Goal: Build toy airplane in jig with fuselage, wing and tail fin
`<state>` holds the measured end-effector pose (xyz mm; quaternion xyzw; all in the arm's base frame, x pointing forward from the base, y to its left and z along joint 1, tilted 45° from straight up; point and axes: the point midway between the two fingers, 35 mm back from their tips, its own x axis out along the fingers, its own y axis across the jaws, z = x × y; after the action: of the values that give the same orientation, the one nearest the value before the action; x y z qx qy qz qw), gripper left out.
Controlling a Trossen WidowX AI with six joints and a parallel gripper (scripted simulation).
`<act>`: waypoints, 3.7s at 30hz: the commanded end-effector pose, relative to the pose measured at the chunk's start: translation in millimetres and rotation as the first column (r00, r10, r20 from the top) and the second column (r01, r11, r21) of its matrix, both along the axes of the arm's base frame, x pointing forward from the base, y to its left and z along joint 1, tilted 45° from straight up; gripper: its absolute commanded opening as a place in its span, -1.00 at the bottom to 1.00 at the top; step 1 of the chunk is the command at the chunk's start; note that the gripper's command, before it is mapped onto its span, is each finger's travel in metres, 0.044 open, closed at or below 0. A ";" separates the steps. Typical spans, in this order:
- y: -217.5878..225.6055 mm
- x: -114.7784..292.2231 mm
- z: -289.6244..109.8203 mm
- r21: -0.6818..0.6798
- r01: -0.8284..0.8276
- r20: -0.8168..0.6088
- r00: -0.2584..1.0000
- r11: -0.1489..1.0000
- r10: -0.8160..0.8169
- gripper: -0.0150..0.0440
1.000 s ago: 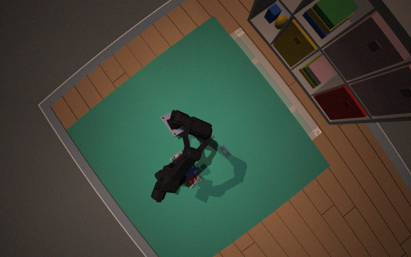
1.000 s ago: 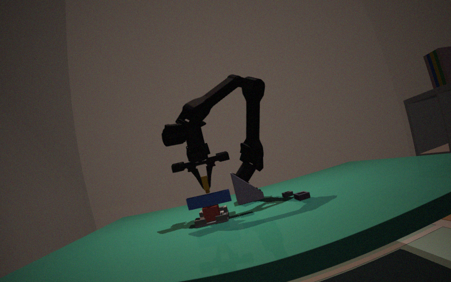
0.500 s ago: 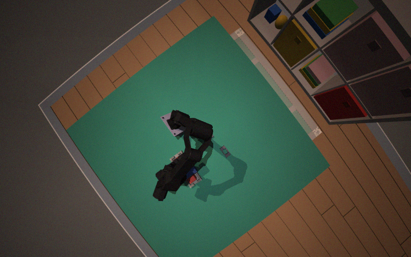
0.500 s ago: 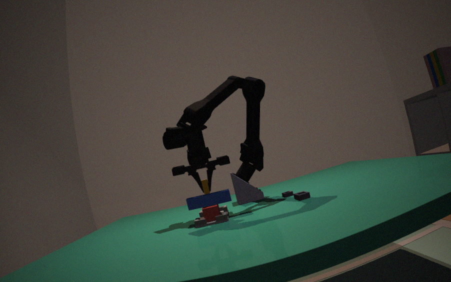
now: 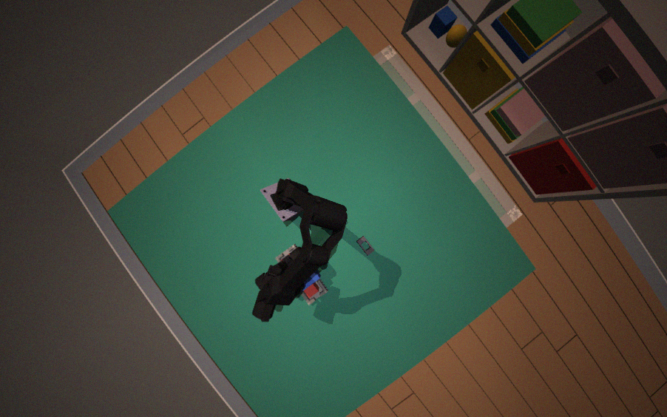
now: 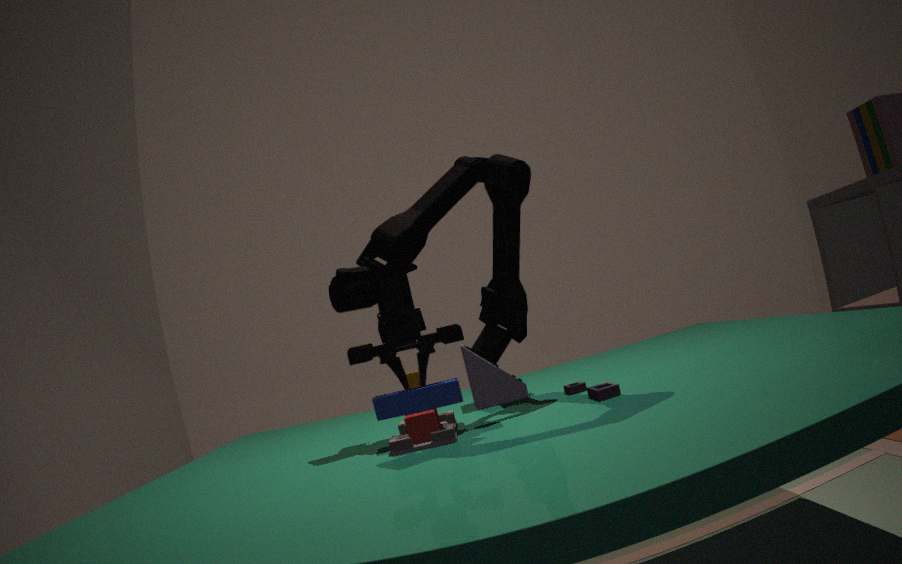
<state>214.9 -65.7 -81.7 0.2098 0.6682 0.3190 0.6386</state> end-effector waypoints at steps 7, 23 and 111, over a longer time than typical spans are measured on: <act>3.3 -0.9 -2.4 0.007 0.004 -0.004 1.000 1.000 -0.004 -0.26; 3.9 -1.7 -3.5 0.007 0.004 -0.004 1.000 1.000 -0.004 -0.26; 2.5 -0.9 -2.0 0.005 0.006 0.000 1.000 1.000 -0.006 0.39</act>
<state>214.1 -63.3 -83.9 0.2138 0.6661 0.3189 0.6394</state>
